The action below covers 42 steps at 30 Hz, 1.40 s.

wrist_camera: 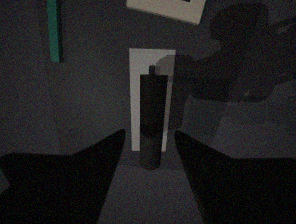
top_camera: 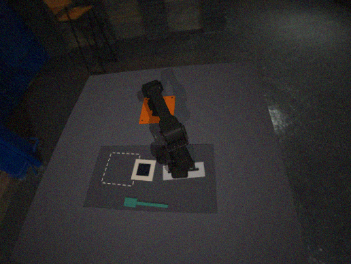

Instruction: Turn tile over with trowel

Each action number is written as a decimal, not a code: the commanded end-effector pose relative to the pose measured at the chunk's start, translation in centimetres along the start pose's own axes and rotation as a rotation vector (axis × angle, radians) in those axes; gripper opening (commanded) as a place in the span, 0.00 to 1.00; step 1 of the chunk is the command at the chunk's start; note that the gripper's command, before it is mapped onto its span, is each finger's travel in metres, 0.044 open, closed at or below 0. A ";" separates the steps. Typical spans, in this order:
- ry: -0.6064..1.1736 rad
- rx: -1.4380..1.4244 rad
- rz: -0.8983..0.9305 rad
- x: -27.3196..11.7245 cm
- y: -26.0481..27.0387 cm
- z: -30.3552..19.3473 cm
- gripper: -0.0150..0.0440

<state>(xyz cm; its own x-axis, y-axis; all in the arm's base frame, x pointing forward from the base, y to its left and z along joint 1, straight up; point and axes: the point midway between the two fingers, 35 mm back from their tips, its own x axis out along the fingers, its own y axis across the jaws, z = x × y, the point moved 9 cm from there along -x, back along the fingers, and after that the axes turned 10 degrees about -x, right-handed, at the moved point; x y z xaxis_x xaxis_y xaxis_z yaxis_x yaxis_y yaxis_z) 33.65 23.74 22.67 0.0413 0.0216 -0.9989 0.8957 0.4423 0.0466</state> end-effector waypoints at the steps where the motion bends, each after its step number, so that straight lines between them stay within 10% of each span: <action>1: 0.000 -0.005 -0.007 0.9 -0.1 0.0 0.71; 16: 0.000 -0.005 -0.007 3.0 -0.2 0.0 0.71; 22: 0.000 -0.005 -0.007 3.0 -0.2 0.0 0.48; 42: 0.000 -0.005 -0.007 3.0 -0.2 0.0 0.47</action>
<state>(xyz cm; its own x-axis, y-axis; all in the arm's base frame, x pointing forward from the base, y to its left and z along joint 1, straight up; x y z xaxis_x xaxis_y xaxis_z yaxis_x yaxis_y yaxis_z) 33.61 23.72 19.73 0.0356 0.0185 -0.9992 0.8947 0.4448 0.0401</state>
